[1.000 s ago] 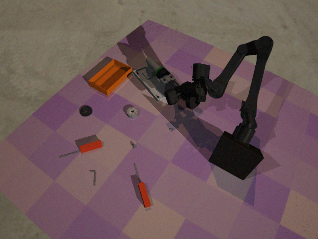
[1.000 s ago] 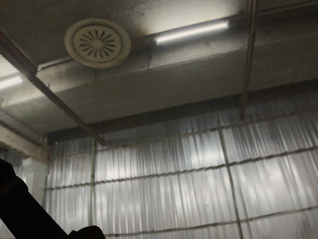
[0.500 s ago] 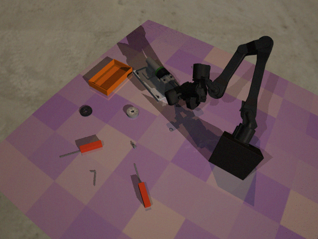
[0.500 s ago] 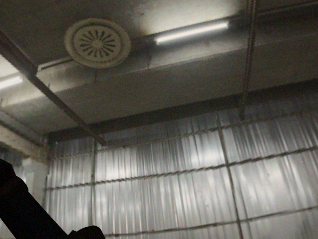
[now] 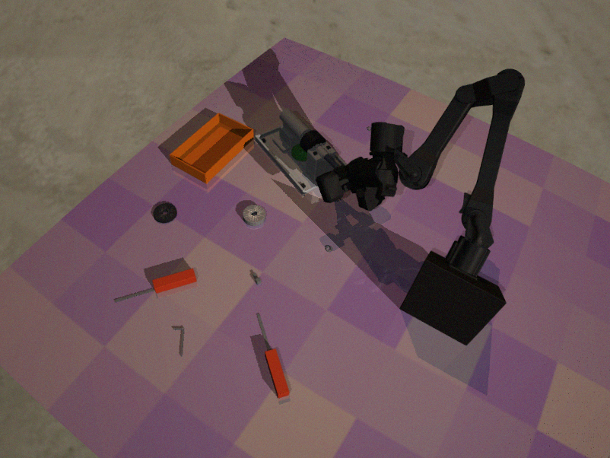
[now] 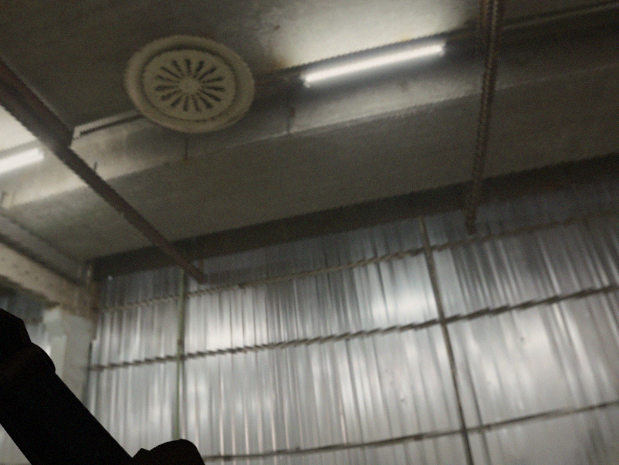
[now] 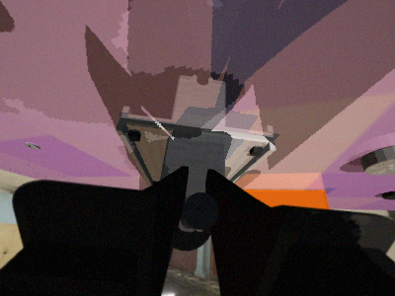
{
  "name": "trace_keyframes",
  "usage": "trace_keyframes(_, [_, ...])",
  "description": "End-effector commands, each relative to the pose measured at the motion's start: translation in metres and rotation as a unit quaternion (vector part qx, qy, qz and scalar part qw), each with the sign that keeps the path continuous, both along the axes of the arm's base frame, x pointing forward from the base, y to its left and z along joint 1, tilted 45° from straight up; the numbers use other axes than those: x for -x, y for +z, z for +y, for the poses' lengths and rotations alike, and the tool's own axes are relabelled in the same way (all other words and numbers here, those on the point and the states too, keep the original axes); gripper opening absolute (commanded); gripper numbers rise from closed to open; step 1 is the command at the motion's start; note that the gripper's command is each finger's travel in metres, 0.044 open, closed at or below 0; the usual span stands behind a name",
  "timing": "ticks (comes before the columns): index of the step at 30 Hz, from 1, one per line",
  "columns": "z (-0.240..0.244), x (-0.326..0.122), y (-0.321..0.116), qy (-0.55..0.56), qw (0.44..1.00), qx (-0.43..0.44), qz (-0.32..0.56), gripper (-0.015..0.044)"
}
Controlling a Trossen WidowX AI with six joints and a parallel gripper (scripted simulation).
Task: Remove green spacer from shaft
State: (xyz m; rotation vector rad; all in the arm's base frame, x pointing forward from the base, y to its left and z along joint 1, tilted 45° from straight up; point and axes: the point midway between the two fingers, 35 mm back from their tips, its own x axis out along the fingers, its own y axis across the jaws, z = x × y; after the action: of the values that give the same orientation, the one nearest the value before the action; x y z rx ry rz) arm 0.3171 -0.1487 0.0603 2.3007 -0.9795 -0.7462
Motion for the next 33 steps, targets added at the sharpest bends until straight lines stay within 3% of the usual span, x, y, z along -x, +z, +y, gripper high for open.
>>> trace_keyframes(1, [0.0004,0.0030,-0.0021,-0.001,1.000,-0.002,0.003,0.0000])
trace_keyframes(33, [-0.0016,-0.0056,0.0028,-0.001,1.000,-0.002,0.002,0.0000])
